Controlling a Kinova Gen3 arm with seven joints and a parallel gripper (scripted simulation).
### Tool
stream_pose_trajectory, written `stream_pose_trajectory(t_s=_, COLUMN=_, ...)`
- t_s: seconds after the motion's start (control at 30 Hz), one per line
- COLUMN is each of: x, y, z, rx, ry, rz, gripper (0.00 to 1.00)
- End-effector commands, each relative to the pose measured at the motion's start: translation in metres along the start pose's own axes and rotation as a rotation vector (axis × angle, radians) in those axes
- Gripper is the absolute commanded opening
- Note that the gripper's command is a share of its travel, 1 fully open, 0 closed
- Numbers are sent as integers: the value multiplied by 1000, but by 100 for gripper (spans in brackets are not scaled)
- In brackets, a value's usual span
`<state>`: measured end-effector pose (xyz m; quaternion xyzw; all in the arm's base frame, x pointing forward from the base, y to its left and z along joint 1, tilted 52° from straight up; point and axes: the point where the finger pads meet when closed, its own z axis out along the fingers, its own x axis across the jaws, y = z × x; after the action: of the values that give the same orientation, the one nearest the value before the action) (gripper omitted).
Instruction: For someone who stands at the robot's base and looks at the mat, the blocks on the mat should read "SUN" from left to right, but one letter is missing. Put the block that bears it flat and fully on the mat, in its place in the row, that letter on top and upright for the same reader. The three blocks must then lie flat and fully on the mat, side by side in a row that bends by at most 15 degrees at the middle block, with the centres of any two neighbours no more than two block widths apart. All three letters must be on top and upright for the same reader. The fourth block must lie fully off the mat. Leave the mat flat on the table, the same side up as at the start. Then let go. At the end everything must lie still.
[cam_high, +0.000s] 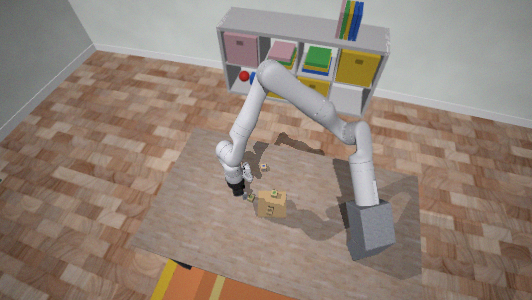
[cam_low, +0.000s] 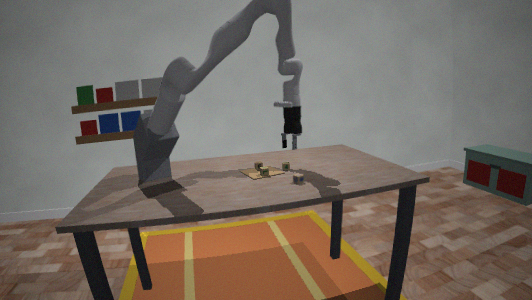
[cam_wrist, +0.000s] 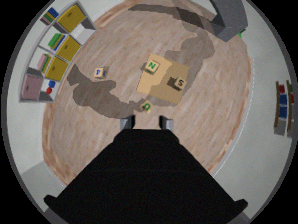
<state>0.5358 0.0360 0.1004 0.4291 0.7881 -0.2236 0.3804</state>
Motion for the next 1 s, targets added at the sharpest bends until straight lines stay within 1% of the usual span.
stream_pose_trajectory(t_s=0.0, x=0, y=1, z=-1, rx=-2, ry=0, rz=0, gripper=100)
stream_pose_trajectory(t_s=0.5, x=0, y=1, z=-1, rx=-2, ry=0, rz=0, gripper=100)
stream_pose_trajectory(t_s=0.6, x=1, y=-7, z=-1, rx=-3, ry=-1, rz=-1, gripper=100)
stream_pose_trajectory(t_s=0.67, x=1, y=-7, z=-1, rx=-3, ry=-1, rz=-1, gripper=100)
stream_pose_trajectory(t_s=0.77, x=2, y=-31, z=-2, rx=-4, ry=-4, rz=-1, gripper=100)
stream_pose_trajectory(t_s=0.97, x=8, y=-97, z=-5, rx=2, ry=4, rz=1, gripper=100)
